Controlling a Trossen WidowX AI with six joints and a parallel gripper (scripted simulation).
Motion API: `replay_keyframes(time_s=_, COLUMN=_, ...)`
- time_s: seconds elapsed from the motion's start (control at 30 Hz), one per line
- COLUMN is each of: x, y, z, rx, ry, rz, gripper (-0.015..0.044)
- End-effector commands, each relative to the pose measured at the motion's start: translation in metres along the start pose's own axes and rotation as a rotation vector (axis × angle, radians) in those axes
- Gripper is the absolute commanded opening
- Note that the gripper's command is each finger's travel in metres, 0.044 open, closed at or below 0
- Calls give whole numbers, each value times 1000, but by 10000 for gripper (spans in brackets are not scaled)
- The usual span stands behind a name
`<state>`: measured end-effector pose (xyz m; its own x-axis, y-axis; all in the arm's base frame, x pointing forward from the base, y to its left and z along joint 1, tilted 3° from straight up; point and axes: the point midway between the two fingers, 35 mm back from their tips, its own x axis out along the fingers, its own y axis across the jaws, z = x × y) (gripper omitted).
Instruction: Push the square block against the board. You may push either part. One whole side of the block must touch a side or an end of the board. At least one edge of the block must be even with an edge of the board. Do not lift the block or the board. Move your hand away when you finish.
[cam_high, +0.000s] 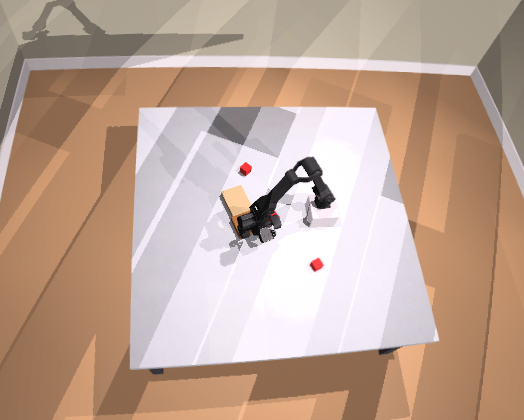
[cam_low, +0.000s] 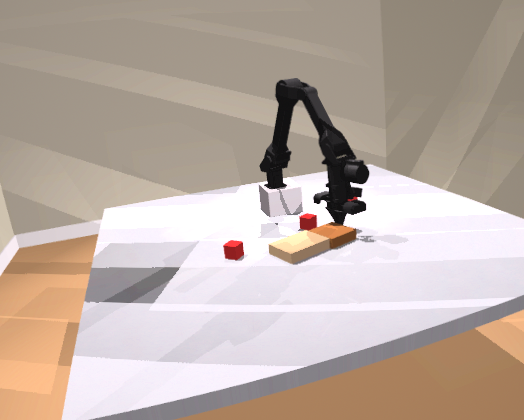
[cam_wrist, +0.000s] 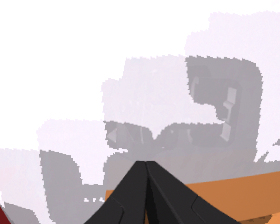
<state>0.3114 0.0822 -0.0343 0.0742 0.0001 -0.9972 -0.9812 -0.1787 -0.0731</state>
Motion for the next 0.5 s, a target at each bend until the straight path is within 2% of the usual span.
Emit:
replay_keyframes(time_s=0.0, x=1, y=1, z=-12, rx=11, ry=14, rz=6, gripper=0)
replay_keyframes(time_s=0.47, x=1, y=-1, z=-3, rx=11, ry=13, rz=6, gripper=0)
